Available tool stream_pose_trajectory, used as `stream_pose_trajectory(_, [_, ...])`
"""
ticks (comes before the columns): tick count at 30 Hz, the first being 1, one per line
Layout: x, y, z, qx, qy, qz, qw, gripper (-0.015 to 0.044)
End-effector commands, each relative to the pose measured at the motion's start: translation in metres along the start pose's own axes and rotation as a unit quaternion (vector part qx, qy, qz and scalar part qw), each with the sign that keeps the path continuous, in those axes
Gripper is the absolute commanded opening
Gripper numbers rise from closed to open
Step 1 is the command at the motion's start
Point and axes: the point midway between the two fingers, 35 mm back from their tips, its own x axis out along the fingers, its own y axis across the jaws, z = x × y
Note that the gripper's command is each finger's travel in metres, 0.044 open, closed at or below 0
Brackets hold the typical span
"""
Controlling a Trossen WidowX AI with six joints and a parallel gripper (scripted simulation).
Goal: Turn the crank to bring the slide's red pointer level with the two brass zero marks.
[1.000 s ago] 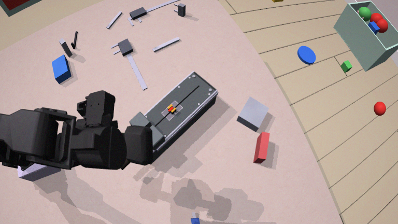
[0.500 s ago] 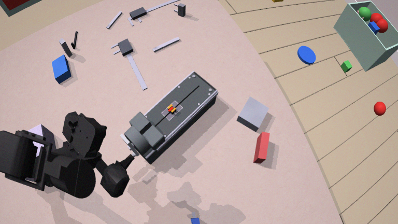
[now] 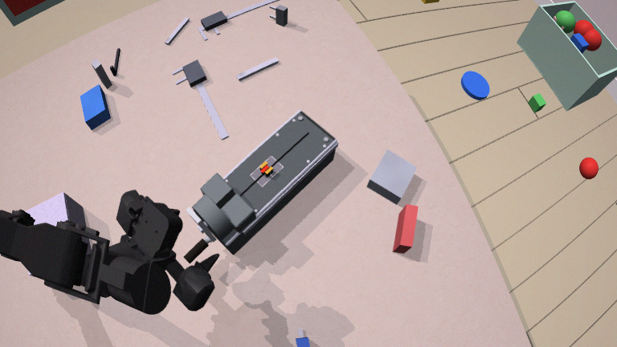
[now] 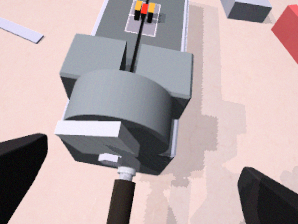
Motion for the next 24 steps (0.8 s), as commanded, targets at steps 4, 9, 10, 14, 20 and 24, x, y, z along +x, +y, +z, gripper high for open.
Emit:
stream_pose_trajectory(4, [0.023, 0.008, -0.03, 0.009, 0.003, 0.005, 1.0, 0.044])
stream_pose_trajectory(9, [0.026, 0.008, -0.033, 0.009, 0.003, 0.005, 1.0, 0.044])
stream_pose_trajectory(10, [0.027, 0.008, -0.034, 0.009, 0.003, 0.005, 1.0, 0.044])
stream_pose_trajectory(14, [0.032, 0.008, -0.039, 0.009, 0.003, 0.005, 1.0, 0.044])
stream_pose_trajectory(20, [0.039, 0.007, -0.045, 0.009, 0.003, 0.005, 1.0, 0.044])
stream_pose_trajectory(24, [0.043, 0.007, -0.05, 0.009, 0.003, 0.005, 1.0, 0.044])
